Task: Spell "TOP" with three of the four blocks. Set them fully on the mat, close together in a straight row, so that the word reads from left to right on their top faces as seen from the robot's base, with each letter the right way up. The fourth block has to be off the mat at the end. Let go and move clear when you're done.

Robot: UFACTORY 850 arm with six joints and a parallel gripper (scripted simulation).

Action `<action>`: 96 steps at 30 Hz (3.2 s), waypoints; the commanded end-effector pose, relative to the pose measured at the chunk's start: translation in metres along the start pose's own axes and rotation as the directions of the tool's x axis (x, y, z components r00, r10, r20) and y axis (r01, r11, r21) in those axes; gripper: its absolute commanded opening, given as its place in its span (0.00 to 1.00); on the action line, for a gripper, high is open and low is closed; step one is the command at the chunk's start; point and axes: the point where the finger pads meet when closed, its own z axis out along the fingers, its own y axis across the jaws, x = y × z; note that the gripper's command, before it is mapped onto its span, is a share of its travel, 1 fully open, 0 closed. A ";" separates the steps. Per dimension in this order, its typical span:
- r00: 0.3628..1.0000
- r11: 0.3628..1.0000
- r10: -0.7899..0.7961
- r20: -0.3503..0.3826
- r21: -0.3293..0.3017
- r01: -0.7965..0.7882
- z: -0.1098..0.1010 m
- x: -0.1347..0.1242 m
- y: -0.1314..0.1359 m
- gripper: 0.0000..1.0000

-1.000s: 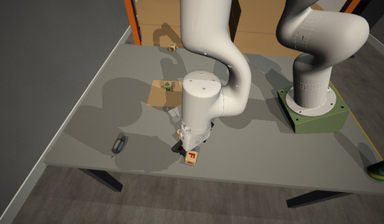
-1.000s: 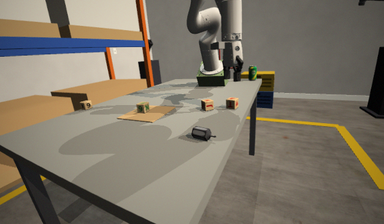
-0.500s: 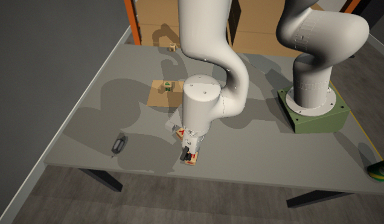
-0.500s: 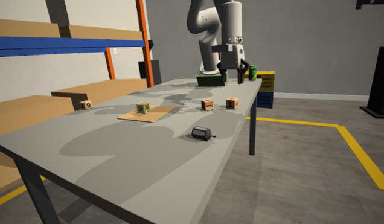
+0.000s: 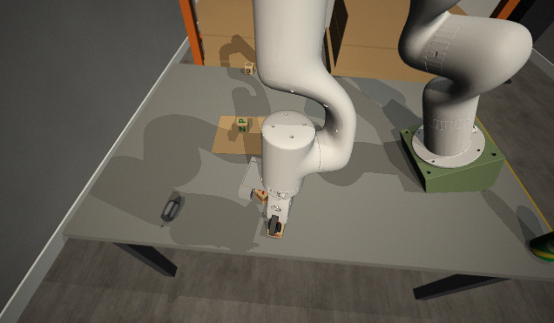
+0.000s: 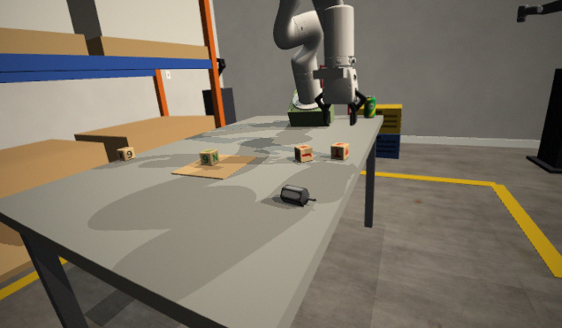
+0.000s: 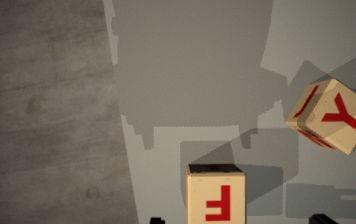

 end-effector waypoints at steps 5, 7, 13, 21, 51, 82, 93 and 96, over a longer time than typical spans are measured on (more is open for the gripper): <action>1.000 1.000 -0.003 0.004 -0.001 0.003 0.000 0.001 0.000 0.87; 1.000 1.000 -0.003 0.004 -0.001 0.003 0.000 0.001 0.000 0.87; 1.000 1.000 -0.003 0.004 -0.001 0.003 0.000 0.001 0.000 0.87; 1.000 1.000 -0.003 0.004 -0.001 0.003 0.000 0.001 0.000 0.87; 1.000 1.000 -0.003 0.005 -0.002 0.003 0.010 0.001 -0.001 0.87; 1.000 1.000 -0.003 0.005 -0.002 0.003 0.045 0.002 -0.001 0.87; 1.000 1.000 -0.003 0.006 -0.002 0.003 0.049 0.002 -0.001 0.87; 1.000 1.000 -0.003 0.006 -0.002 0.003 0.049 0.002 -0.001 0.87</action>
